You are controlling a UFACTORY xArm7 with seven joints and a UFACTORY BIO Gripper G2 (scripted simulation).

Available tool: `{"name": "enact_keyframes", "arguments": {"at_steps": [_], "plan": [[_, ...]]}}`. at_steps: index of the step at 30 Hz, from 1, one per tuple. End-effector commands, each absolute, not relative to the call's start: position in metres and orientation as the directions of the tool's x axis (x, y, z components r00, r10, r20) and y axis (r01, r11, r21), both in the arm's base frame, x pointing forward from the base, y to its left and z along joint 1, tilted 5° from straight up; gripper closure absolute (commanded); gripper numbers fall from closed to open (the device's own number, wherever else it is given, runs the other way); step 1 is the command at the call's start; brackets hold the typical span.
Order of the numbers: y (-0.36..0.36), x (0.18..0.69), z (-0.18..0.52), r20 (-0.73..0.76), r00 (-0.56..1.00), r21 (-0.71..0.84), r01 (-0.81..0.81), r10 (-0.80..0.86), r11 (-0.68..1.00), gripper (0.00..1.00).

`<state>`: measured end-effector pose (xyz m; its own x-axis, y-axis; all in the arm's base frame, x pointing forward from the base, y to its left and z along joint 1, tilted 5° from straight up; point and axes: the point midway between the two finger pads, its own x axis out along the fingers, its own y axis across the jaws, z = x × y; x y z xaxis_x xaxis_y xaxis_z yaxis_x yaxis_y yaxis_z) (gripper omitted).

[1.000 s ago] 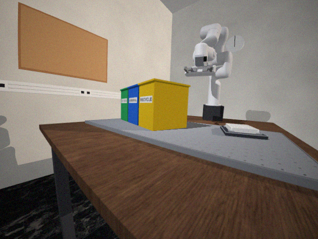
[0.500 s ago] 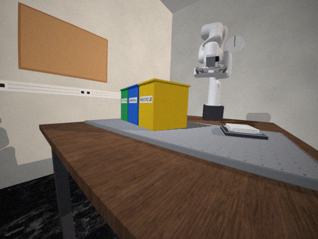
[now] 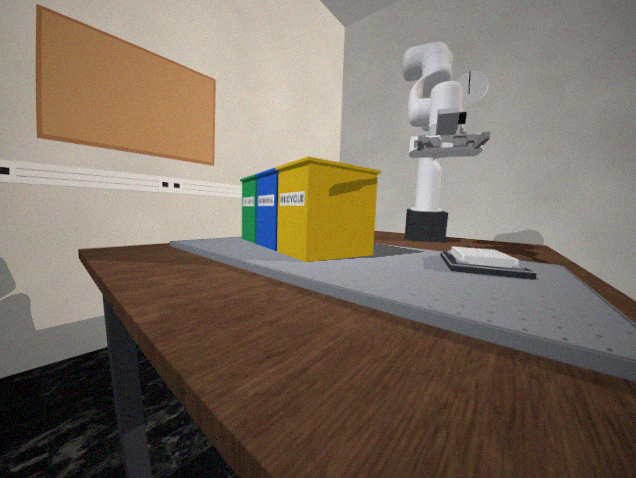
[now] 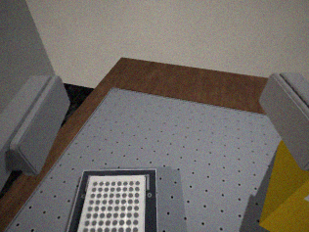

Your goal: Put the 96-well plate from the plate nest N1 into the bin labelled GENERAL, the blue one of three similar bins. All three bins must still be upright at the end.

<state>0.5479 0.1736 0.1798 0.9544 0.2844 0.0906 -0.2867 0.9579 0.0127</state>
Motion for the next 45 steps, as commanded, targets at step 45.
{"name": "enact_keyframes", "arguments": {"at_steps": [45], "plan": [[0.244, 0.566, 0.143, 0.096, 0.954, 0.009, -0.285, 0.283, 0.958, 0.63]]}}
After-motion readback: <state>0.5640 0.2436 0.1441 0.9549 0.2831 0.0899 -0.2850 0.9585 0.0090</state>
